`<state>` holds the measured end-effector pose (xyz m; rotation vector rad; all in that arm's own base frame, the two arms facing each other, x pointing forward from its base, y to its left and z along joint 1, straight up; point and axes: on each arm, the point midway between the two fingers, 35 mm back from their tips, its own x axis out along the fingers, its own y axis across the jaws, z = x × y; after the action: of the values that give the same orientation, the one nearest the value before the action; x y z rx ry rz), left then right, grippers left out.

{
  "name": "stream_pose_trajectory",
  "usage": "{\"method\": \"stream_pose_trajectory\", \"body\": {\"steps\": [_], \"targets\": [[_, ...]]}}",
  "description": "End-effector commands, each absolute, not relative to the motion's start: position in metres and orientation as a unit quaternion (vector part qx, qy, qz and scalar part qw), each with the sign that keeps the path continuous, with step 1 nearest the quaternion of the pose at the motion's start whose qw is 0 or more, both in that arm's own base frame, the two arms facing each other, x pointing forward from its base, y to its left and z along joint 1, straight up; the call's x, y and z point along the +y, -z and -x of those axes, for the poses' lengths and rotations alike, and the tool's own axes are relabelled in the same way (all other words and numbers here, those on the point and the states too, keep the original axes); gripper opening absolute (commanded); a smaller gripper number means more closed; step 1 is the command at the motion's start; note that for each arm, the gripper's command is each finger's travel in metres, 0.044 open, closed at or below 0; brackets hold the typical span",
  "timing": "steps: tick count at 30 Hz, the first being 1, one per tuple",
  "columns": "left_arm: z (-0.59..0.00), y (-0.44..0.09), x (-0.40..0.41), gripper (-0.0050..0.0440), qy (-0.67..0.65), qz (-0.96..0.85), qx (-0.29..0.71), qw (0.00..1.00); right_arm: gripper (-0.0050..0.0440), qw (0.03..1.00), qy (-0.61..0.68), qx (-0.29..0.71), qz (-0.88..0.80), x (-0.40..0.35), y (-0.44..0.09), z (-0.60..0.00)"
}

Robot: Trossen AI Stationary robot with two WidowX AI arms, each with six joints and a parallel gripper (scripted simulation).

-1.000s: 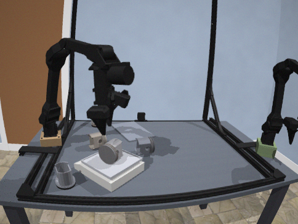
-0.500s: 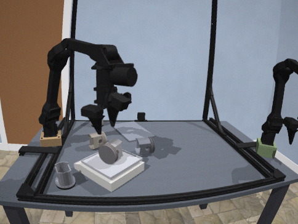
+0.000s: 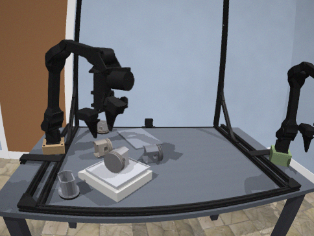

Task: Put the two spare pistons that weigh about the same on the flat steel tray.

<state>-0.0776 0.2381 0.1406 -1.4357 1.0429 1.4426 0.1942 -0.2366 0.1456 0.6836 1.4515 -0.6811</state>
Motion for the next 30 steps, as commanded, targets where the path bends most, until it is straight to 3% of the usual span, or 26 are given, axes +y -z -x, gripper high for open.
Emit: {"method": "stream_pose_trajectory", "body": {"steps": [1,19,30], "targets": [[0.077,-0.141,0.238,0.044,-0.572,0.572,0.416,0.416,0.0378,0.642,0.3,0.639,-0.301,-0.223,-0.144,-0.186],[0.077,-0.141,0.238,0.044,-0.572,0.572,0.416,0.416,0.0378,0.721,0.402,0.492,-0.276,-0.175,-0.1,-0.158],[0.077,-0.141,0.238,0.044,-0.572,0.572,0.416,0.416,0.0378,0.722,0.405,0.489,-0.275,-0.173,-0.096,-0.157]]}}
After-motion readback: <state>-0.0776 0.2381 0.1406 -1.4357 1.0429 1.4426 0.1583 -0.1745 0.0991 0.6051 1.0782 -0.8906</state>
